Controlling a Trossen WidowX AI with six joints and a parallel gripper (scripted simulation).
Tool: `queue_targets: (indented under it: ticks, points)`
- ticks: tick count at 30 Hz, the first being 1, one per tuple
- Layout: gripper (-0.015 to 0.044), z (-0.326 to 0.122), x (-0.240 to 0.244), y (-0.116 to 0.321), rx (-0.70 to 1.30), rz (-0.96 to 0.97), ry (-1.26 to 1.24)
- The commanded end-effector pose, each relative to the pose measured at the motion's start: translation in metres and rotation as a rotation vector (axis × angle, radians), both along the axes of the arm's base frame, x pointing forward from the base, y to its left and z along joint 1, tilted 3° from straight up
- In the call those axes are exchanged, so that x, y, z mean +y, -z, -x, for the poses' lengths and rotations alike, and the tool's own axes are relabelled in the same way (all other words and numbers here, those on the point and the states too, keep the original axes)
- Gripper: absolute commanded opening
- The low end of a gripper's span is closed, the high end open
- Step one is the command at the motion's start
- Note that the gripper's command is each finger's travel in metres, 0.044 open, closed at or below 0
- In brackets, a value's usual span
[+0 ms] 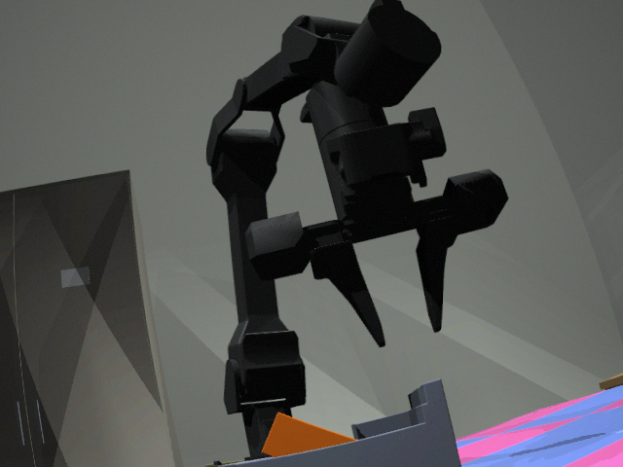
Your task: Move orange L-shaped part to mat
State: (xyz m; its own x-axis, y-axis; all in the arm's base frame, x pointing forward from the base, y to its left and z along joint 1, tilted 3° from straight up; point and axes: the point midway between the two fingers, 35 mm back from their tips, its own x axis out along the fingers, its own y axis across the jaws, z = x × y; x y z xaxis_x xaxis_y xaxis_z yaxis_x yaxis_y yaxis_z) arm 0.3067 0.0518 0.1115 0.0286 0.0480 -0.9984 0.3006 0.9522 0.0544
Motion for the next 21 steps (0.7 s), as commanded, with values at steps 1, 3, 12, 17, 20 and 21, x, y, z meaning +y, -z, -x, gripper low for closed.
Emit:
queue_targets:
  ticks: [1, 3, 12, 17, 20, 21]
  points:
    - [0.018, 0.0036, -0.0031, -0.0203, -0.013, 0.002, -0.006]
    - [0.018, 0.0036, -0.0031, -0.0203, -0.013, 0.002, -0.006]
    - [0.018, 0.0004, -0.0017, -0.0172, -0.023, -0.004, 0.001]
    - [0.018, 0.0004, -0.0017, -0.0172, -0.023, -0.004, 0.001]
    - [0.018, 0.0004, -0.0017, -0.0172, -0.023, -0.004, 0.001]
    - [0.018, 0.0004, -0.0017, -0.0172, -0.023, -0.004, 0.001]
